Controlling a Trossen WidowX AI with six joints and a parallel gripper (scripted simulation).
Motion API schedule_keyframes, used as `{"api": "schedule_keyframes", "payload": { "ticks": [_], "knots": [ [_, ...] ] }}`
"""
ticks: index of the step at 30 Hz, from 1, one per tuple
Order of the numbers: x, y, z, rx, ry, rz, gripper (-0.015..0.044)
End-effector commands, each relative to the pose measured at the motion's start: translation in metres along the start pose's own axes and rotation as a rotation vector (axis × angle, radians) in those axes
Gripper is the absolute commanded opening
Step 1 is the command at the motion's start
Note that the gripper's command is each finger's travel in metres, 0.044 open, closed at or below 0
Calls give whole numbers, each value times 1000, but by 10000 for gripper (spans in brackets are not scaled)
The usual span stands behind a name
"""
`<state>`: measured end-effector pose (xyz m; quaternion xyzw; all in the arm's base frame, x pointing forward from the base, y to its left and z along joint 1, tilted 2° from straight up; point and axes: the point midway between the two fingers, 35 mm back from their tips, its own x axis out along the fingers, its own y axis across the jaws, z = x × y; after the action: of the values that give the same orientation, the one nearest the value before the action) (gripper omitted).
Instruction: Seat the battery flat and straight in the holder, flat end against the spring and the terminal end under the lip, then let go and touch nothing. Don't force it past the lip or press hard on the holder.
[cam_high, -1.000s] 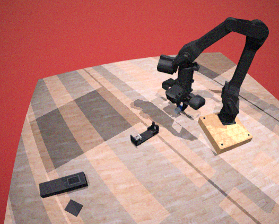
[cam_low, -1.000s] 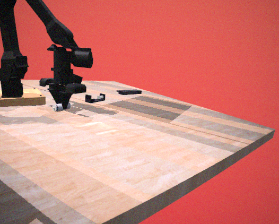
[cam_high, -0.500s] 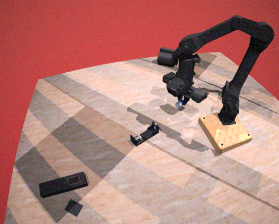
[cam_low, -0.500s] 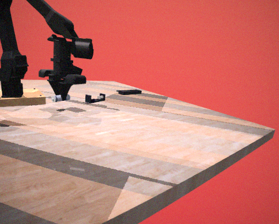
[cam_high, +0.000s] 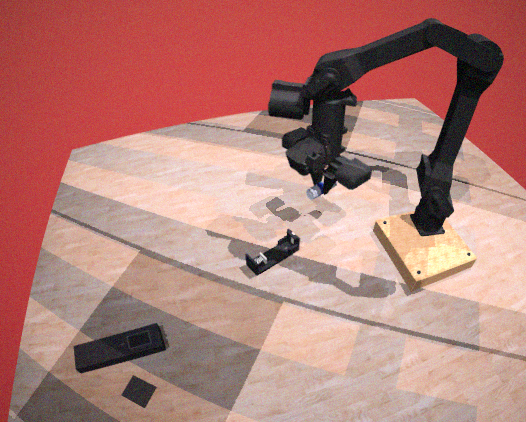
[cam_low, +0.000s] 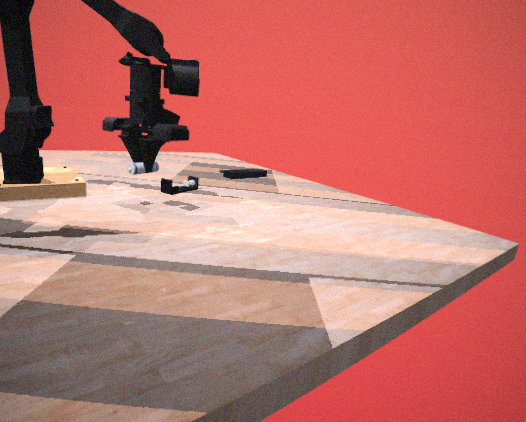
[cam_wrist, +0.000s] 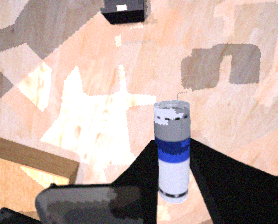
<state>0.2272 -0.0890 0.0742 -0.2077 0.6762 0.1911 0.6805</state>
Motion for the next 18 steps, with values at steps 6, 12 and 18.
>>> {"api": "schedule_keyframes", "payload": {
  "ticks": [6, 12, 18],
  "knots": [
    [-10, 4, 74, 14, -11, 5, 75],
    [-14, 17, 123, 22, -11, 4, 75],
    [-14, 29, 151, 26, -11, 3, 75]
  ]
}}
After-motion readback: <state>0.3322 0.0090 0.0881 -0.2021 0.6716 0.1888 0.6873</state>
